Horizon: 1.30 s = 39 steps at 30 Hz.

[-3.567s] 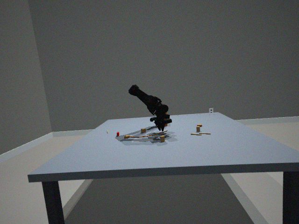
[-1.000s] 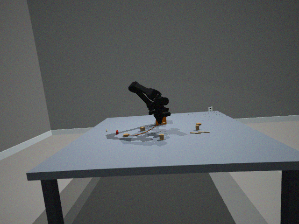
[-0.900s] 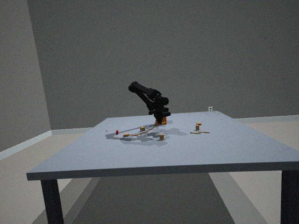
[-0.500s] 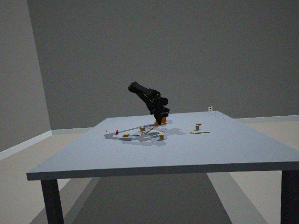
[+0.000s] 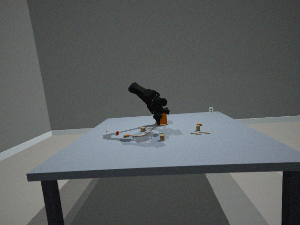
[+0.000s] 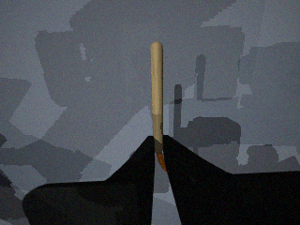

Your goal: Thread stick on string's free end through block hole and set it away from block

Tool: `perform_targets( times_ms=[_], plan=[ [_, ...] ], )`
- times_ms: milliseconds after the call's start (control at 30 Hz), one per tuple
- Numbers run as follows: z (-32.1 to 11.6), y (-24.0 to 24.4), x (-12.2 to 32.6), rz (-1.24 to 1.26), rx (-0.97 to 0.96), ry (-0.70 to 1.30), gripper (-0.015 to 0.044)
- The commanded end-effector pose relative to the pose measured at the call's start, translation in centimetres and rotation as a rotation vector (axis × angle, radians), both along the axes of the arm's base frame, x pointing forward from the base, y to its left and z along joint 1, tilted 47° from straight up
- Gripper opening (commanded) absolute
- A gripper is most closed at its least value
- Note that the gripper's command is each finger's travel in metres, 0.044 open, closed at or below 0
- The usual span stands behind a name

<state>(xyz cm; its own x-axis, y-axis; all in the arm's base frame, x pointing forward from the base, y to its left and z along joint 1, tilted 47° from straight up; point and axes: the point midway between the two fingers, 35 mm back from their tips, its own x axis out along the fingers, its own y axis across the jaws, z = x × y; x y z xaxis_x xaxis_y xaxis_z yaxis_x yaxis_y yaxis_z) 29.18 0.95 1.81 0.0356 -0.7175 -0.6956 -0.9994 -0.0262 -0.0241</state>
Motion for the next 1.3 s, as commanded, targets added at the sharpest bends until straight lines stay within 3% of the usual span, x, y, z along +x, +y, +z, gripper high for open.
perform_targets(
  times_ms=[0,1267],
  plan=[
    [0.4,-0.1,0.5,-0.108,0.005,-0.122,0.0],
    [2.2,-1.6,2.7,-1.092,0.064,-1.139,0.0]
  ],
)
